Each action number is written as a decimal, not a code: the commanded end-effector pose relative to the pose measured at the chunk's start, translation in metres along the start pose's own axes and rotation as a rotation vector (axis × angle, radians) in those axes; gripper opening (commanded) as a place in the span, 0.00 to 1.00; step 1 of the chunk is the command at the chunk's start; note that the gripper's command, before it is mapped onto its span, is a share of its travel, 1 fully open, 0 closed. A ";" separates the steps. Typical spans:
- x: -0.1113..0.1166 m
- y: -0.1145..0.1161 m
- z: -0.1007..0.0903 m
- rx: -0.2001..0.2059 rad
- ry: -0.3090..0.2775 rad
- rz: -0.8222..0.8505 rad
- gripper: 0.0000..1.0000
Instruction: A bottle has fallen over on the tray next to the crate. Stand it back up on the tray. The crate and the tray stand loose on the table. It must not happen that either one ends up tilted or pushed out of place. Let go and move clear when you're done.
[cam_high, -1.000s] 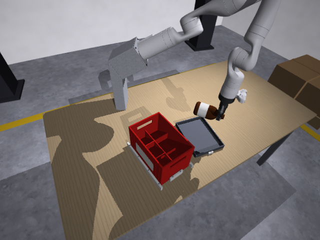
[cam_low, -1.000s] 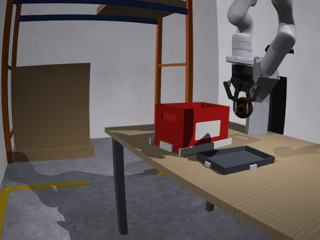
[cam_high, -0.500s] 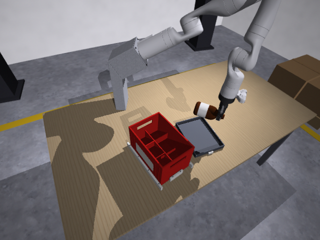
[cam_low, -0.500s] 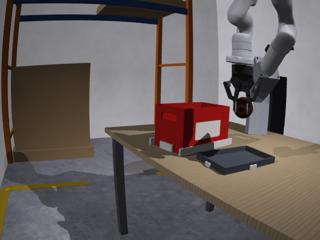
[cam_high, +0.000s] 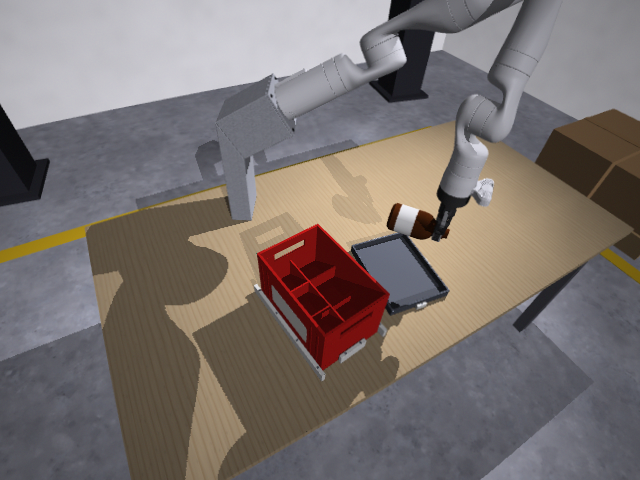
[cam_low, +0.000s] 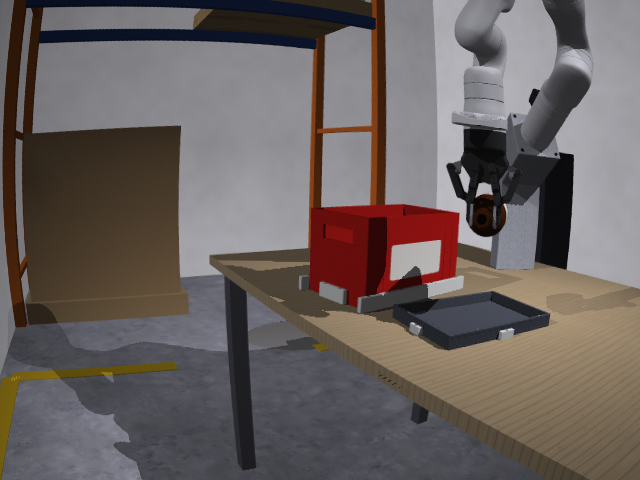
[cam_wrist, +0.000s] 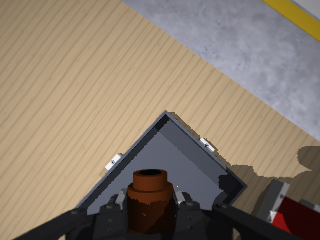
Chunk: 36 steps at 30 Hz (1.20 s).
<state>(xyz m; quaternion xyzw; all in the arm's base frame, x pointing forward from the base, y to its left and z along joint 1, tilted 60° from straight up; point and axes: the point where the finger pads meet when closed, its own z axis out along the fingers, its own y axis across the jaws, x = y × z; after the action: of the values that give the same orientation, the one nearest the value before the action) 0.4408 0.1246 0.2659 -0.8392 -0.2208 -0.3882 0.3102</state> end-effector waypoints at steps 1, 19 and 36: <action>0.000 0.000 0.000 -0.001 0.000 0.007 0.00; 0.000 0.000 0.000 -0.001 0.000 0.216 0.00; 0.000 0.000 0.000 -0.001 0.000 0.259 0.00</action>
<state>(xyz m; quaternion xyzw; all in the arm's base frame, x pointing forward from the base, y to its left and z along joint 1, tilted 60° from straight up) 0.4408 0.1246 0.2659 -0.8607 -0.1107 -0.3449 0.3577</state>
